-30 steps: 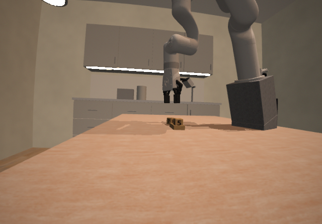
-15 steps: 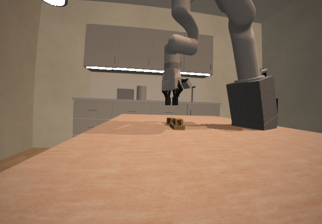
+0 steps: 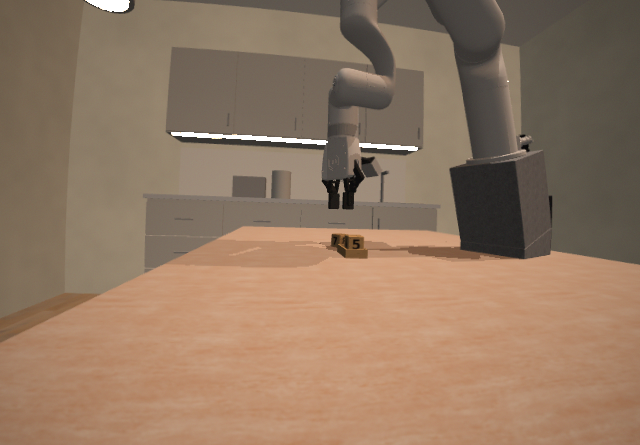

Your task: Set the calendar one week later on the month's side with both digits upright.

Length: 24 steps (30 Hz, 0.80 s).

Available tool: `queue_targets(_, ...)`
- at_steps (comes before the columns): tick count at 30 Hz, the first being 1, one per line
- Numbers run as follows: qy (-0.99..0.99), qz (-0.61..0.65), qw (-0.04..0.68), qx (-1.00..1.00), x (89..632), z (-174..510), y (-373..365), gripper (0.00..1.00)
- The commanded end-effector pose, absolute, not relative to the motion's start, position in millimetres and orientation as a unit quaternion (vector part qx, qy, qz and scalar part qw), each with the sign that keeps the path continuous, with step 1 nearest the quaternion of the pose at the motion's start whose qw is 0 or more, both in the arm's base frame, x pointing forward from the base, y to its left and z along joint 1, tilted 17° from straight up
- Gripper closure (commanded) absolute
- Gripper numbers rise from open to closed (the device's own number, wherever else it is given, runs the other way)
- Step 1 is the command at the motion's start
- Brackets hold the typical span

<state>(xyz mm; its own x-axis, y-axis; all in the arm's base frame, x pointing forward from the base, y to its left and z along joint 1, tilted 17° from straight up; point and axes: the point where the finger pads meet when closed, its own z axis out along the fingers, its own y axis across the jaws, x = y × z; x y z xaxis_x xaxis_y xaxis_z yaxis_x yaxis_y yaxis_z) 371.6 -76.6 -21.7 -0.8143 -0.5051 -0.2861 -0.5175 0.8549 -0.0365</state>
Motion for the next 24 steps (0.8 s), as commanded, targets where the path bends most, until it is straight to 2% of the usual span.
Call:
queue_targets(1, 0.952, 0.020, 0.146, -0.268, 372.3, -21.1, -77.2, 0.51)
queue_targets(24, 0.952, 0.020, 0.146, -0.268, 373.2, -24.5, -76.8, 0.51)
